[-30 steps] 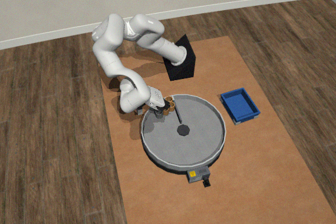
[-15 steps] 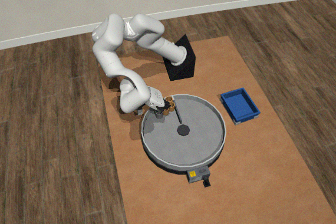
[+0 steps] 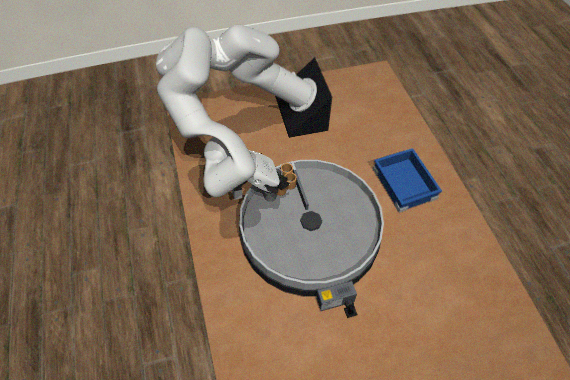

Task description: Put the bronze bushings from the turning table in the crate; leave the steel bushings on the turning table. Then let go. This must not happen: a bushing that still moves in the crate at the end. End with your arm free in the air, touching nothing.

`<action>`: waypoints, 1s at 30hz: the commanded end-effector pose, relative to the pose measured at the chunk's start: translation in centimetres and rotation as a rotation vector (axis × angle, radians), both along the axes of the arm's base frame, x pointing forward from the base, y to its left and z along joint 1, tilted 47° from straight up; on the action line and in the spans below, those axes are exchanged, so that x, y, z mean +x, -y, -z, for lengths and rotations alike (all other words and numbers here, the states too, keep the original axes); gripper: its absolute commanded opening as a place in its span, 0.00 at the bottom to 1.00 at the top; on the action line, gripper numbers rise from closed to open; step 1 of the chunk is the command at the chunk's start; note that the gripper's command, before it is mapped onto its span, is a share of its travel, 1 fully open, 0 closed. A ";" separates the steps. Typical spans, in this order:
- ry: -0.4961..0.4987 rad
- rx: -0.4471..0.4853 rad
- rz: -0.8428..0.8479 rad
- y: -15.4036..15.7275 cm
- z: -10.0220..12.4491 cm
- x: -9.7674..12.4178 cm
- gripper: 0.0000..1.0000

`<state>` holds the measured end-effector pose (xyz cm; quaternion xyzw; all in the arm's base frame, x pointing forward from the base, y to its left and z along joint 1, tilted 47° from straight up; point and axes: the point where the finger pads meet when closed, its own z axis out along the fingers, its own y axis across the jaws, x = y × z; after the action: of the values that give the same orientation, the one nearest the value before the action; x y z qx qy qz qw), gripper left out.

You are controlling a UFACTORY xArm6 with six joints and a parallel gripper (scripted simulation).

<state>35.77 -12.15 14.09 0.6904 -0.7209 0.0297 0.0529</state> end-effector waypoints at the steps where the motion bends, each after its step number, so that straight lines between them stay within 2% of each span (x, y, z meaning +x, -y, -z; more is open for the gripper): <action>1: 0.003 0.000 -0.002 0.1 0.0 0.1 0.10; 30: 0.003 0.000 -0.002 1.0 0.8 0.0 0.10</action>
<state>35.75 -13.14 13.17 0.6906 -0.7207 0.0302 0.0524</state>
